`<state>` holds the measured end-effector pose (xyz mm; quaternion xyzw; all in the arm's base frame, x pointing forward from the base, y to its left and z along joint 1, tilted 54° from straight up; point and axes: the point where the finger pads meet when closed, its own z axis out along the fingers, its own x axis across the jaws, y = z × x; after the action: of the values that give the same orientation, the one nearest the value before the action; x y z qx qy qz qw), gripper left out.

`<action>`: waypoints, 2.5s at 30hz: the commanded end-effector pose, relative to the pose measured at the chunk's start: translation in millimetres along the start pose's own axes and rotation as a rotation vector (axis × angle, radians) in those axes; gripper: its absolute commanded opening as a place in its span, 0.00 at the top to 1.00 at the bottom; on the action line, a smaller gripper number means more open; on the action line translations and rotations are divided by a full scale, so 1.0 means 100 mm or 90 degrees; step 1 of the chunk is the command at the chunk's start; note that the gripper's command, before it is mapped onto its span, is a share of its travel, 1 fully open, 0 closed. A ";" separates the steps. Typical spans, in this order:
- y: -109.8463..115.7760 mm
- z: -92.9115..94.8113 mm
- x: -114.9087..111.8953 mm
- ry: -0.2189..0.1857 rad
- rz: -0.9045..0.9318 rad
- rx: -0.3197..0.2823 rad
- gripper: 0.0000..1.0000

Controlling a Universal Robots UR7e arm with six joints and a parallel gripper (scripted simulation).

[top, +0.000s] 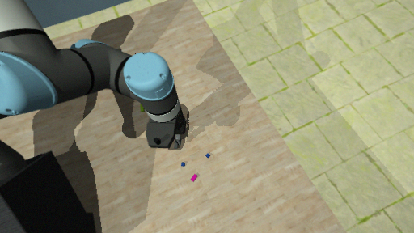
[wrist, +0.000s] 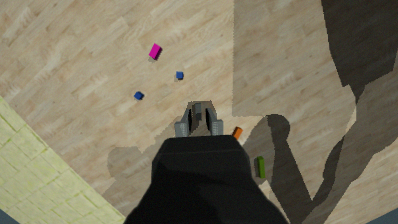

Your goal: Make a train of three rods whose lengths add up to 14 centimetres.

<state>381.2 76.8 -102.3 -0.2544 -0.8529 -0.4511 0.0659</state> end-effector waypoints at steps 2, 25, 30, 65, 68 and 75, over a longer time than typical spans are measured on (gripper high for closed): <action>0.00 -0.35 0.00 -0.001 -0.001 0.000 0.46; 0.00 -0.61 0.00 -0.001 -0.001 0.000 0.00; 0.00 -0.61 0.00 -0.001 -0.001 0.000 0.00; 0.07 -0.61 0.10 -0.001 0.102 0.000 0.00; 0.09 -0.61 0.14 -0.001 0.138 0.000 0.00; 0.14 -0.61 0.21 -0.001 0.210 0.000 0.00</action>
<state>365.4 38.4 -53.8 -0.3575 -0.8152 -0.4396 0.1203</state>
